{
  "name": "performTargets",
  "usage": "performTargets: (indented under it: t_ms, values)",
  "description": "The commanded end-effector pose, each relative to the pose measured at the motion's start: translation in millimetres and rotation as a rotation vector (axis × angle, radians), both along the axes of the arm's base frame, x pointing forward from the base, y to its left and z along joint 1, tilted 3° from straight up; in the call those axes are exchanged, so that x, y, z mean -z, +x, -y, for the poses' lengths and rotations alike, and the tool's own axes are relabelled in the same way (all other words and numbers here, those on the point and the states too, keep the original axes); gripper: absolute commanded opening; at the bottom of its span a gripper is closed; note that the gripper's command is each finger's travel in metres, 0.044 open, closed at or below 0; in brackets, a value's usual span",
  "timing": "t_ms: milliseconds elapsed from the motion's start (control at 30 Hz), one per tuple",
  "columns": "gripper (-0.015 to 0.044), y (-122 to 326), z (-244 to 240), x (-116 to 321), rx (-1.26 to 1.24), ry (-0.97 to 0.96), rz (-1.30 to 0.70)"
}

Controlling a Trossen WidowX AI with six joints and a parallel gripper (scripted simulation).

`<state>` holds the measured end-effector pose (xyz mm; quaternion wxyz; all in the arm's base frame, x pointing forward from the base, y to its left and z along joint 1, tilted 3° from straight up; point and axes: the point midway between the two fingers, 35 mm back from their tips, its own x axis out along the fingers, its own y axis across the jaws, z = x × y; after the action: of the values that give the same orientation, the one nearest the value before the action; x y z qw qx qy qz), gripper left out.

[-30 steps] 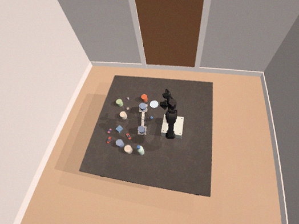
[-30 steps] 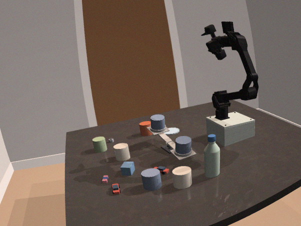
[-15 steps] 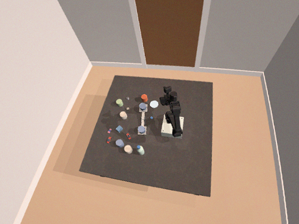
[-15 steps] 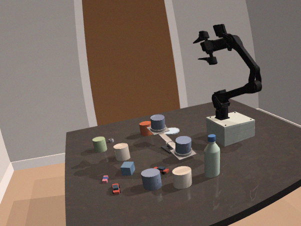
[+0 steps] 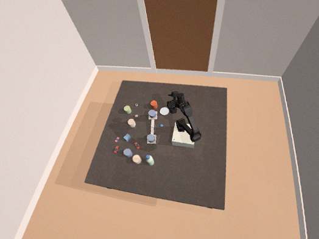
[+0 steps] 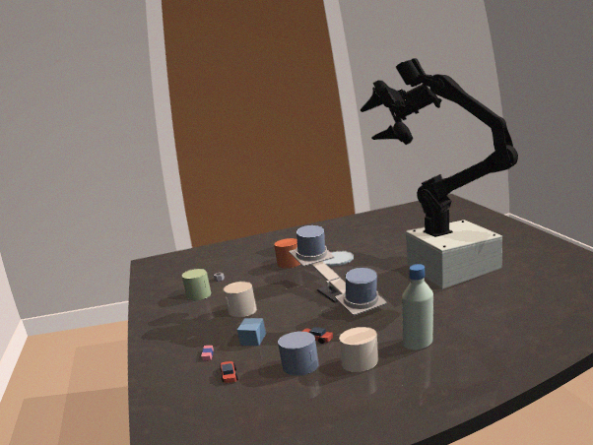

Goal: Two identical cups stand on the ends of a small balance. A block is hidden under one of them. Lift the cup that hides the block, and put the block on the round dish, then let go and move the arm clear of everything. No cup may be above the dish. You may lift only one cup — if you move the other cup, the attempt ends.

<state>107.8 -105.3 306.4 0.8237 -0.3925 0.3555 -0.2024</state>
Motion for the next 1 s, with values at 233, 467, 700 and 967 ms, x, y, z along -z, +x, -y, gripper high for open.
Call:
performTargets:
  t_ms: [233, 467, 700, 967]
  values:
    - [0.044, 43, -9, 59, -0.076, 0.382, 0.061]
    - [0.044, 64, -26, 96, -0.096, 0.608, 0.049]
    - [0.044, 78, -51, 134, -0.088, 0.824, -0.001]
    - [0.044, 81, -61, 147, -0.078, 0.893, -0.026]
